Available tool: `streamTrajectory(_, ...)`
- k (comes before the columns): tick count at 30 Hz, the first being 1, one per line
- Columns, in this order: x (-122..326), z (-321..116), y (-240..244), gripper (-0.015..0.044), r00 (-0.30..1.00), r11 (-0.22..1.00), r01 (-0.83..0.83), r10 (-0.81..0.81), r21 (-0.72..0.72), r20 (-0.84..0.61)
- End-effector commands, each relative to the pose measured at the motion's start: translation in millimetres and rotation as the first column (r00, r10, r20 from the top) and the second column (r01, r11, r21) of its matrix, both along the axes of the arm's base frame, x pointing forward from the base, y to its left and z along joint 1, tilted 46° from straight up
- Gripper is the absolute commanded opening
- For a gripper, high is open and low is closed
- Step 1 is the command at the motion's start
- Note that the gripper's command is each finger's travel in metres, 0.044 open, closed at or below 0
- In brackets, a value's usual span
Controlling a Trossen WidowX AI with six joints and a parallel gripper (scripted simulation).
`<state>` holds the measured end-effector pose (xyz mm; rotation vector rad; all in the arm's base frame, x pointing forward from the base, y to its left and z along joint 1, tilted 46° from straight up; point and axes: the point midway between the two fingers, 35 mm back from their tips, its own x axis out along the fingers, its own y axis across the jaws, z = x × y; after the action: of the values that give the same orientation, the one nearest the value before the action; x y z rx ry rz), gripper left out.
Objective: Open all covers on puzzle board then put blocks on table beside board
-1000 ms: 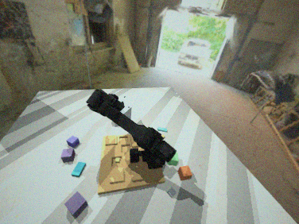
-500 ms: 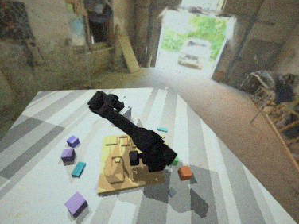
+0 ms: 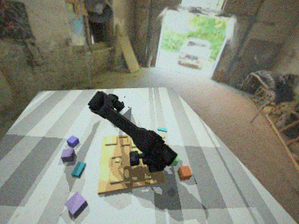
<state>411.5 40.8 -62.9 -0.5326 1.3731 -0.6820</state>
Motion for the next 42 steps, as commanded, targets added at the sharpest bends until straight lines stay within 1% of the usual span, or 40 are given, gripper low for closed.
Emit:
streamTrajectory(1,8,0,-6,0.0,1.0,1.0,0.008,-0.008,-0.002,0.026)
streamTrajectory(4,8,0,-6,0.0,1.0,1.0,0.008,-0.008,-0.002,0.026)
streamTrajectory(5,0,0,0,0.0,1.0,1.0,0.0,0.0,0.0,0.0)
streamTrajectory(32,-30,-3,13,0.0,1.0,1.0,0.008,-0.008,0.0,0.023)
streamTrajectory(42,-31,-3,14,0.0,1.0,1.0,0.008,-0.008,-0.001,0.023)
